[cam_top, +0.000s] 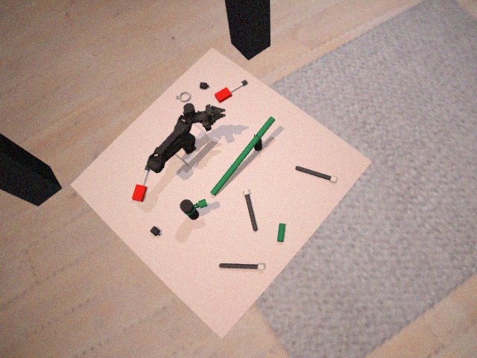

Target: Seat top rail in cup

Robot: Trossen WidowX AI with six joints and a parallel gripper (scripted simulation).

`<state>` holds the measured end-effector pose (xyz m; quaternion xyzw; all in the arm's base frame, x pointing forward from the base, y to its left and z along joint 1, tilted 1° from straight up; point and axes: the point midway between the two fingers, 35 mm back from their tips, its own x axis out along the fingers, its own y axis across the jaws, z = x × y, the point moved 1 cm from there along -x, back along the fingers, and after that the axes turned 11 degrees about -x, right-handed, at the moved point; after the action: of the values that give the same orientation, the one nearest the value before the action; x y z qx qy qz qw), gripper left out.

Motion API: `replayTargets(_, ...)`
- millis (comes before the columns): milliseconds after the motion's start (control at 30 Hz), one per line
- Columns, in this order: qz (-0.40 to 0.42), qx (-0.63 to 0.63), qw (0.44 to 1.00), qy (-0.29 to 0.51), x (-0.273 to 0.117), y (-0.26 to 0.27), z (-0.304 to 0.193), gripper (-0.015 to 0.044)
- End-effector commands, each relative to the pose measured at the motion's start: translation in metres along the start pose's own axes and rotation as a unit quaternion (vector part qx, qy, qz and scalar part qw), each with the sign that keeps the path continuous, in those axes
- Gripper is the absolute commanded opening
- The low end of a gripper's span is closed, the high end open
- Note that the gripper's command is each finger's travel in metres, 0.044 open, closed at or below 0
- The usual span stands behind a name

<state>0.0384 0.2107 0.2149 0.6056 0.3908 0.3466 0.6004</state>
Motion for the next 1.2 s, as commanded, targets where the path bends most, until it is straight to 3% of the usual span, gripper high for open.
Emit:
replayTargets(0, -0.002, -0.006, 1.0, -0.002, 0.001, 0.0, 0.001, 0.0426)
replayTargets(233, -0.091, -0.206, 0.971, -0.08, 0.023, 0.006, 0.044, 0.044)
replayTargets(533, -0.274, -0.401, 0.866, -0.12, 0.032, 0.007, 0.121, 0.044)
replayTargets(900, -0.483, -0.483, 0.729, -0.047, -0.002, 0.001, 0.217, 0.044)
replayTargets(1167, -0.566, -0.466, 0.678, 0.05, -0.054, -0.002, 0.271, 0.044)
